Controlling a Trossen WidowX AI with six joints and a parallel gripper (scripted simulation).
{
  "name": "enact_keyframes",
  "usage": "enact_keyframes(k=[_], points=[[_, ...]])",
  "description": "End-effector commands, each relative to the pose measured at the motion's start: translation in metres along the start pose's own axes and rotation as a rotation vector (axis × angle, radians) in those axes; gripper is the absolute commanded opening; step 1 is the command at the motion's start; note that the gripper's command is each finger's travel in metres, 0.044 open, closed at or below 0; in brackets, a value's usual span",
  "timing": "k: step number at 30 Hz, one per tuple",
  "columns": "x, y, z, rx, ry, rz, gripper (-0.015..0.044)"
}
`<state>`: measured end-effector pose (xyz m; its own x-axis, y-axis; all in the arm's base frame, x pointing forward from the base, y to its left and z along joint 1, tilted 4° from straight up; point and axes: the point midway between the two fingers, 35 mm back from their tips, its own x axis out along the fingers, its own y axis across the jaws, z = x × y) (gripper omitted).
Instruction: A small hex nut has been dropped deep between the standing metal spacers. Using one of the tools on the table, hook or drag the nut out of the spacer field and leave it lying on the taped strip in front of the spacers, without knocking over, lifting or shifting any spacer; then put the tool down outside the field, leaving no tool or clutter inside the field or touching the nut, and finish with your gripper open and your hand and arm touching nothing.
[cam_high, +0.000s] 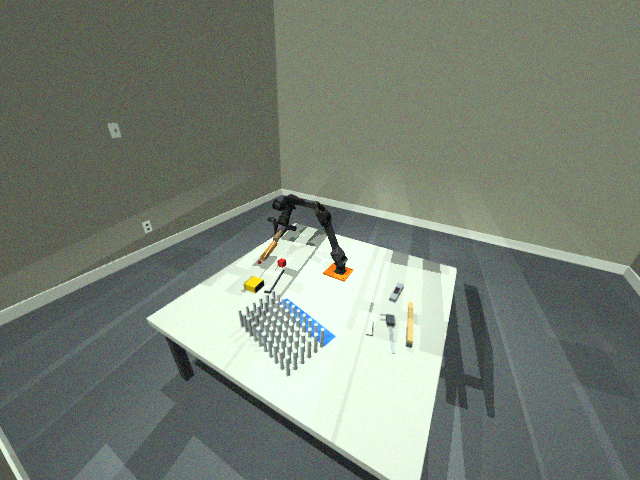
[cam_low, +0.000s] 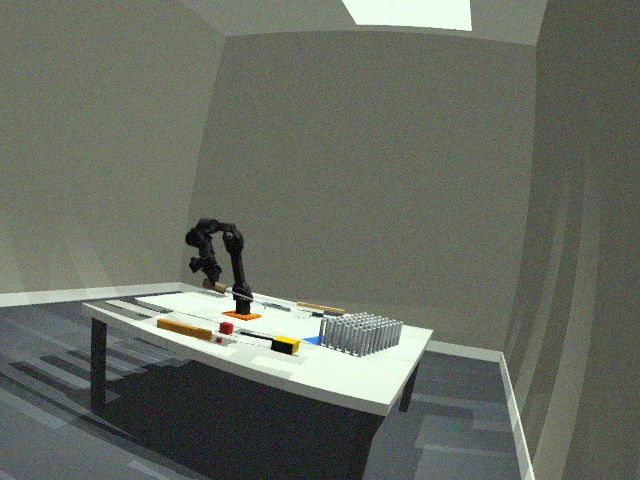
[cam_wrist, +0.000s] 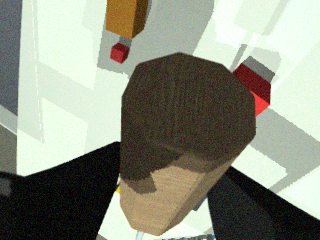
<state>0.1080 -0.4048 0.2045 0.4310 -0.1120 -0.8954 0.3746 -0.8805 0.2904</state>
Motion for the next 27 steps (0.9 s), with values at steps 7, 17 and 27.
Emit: enact_keyframes(k=[7,17,27], points=[[-0.017,0.003,0.034,0.312,0.040,0.049,0.0000],[-0.022,0.002,0.047,0.429,0.056,0.064,0.0000],[-0.016,0.002,0.050,0.429,0.056,0.064,0.0000]])
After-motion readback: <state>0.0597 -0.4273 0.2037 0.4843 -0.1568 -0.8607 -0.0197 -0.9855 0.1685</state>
